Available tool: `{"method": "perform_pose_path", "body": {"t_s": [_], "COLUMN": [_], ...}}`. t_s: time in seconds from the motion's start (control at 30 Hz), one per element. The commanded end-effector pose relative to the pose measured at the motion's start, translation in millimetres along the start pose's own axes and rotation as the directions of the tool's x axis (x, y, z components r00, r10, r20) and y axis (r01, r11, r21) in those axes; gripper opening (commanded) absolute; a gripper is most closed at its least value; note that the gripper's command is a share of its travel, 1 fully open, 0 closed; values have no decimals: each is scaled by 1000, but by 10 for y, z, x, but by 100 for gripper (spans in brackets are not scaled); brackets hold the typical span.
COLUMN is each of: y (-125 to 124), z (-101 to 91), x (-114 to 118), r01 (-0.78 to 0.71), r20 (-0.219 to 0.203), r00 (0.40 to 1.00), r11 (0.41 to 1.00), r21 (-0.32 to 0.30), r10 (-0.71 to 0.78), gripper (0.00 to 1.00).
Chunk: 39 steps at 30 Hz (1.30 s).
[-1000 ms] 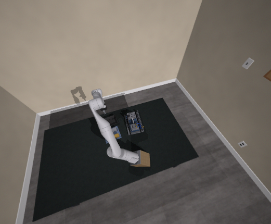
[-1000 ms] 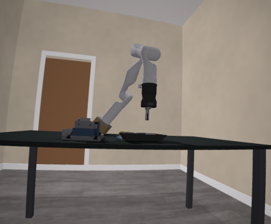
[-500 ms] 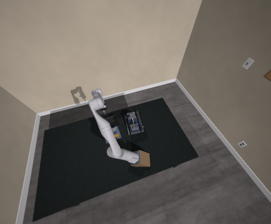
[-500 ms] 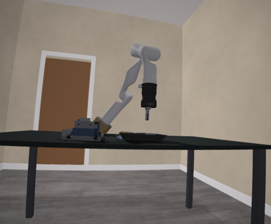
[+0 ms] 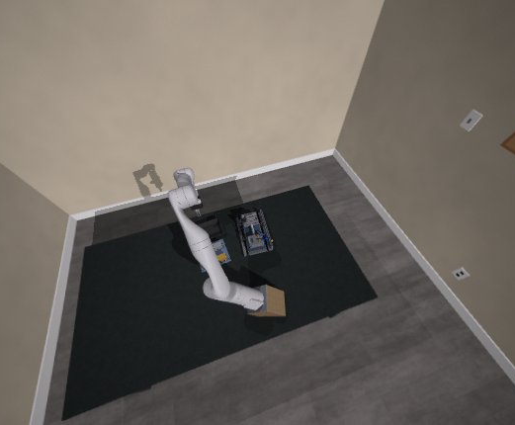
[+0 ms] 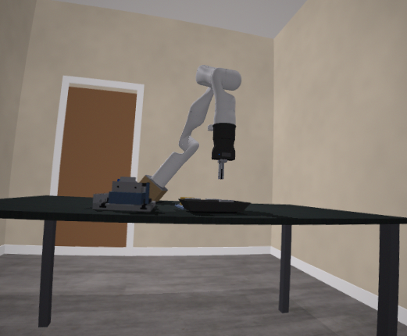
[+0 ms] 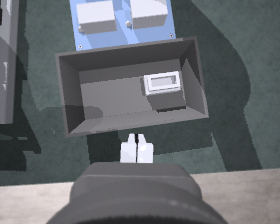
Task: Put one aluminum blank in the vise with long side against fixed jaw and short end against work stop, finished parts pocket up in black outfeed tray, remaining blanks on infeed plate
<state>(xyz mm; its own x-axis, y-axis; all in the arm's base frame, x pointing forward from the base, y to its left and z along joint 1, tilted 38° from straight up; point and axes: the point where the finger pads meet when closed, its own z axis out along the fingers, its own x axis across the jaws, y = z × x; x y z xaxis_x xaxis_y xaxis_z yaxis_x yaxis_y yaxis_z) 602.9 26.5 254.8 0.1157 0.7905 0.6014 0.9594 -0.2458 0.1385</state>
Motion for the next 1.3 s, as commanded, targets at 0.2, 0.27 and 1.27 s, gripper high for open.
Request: {"method": "perform_pose_path", "body": {"t_s": [0.2, 0.27, 1.27], "y": [17, 17, 18], "z": [-204, -231, -615], "x": [-5, -5, -23], "r01": [-1, -1, -1], "r20": [1, 1, 1], "r00": [1000, 1000, 1000], "r11": [1000, 1000, 1000], "r21": [-6, -6, -7], "r10": [1, 1, 1], "gripper": [0, 0, 0]}}
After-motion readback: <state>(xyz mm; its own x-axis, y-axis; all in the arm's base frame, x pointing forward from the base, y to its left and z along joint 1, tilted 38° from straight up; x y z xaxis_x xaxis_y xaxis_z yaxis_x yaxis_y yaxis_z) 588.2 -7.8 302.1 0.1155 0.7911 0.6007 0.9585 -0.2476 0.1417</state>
